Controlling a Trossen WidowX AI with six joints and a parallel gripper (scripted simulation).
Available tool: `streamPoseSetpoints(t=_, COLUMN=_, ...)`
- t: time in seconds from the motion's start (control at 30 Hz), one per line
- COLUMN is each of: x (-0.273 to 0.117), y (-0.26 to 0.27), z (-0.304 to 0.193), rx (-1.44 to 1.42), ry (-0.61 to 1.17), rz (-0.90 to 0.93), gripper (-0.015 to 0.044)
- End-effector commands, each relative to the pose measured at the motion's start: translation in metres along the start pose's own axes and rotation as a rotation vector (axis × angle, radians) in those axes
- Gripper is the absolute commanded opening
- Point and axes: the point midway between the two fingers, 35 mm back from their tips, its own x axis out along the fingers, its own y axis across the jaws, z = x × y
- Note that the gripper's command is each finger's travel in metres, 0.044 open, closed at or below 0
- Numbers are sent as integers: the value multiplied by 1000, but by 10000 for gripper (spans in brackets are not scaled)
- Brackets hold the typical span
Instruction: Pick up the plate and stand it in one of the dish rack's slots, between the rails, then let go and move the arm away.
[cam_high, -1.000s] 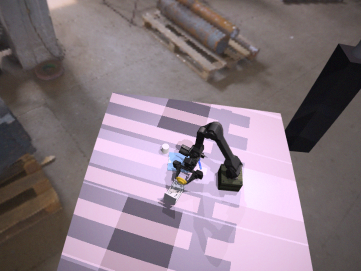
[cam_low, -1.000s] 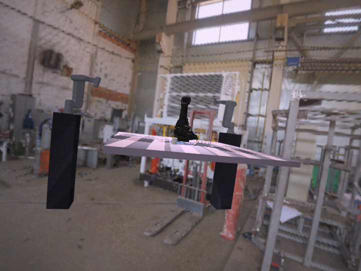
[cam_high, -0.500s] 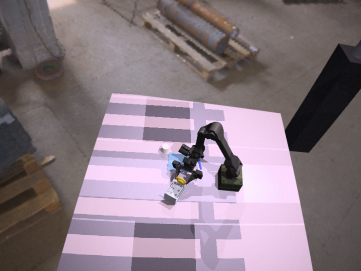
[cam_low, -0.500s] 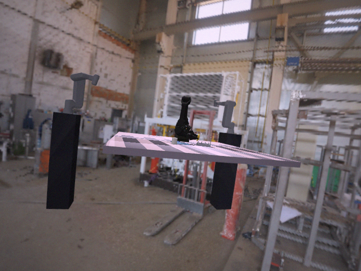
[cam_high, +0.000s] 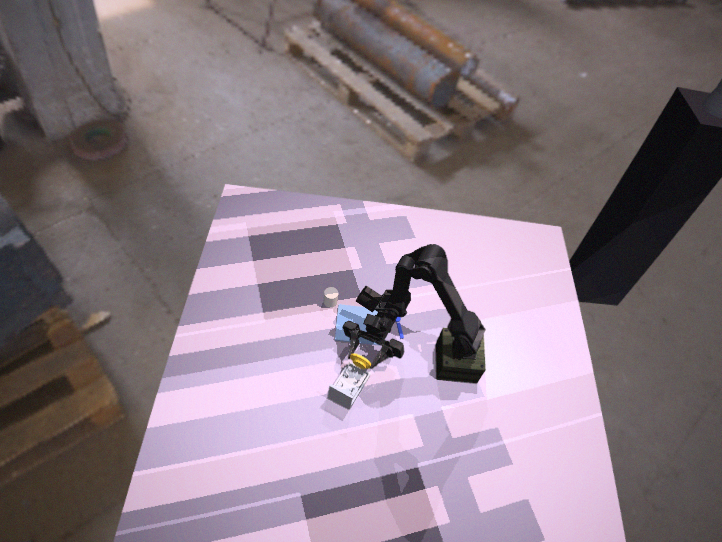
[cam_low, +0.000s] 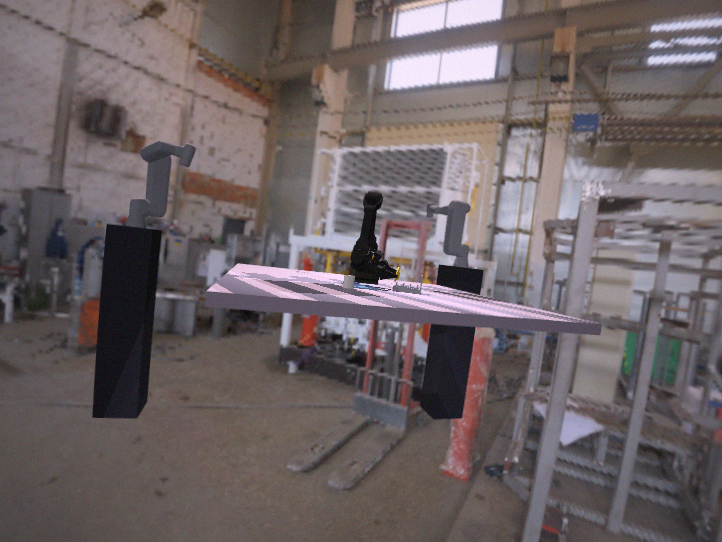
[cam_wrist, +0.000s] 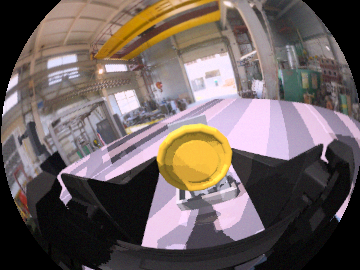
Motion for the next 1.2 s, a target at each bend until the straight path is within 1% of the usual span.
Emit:
streamPoseSetpoints(t=0.0, x=13, y=0, z=1, rx=1, ry=0, rz=-1, gripper=0)
streamPoseSetpoints(t=1.17, x=23, y=-1, z=3, rx=-24, ry=-5, rz=11, gripper=0)
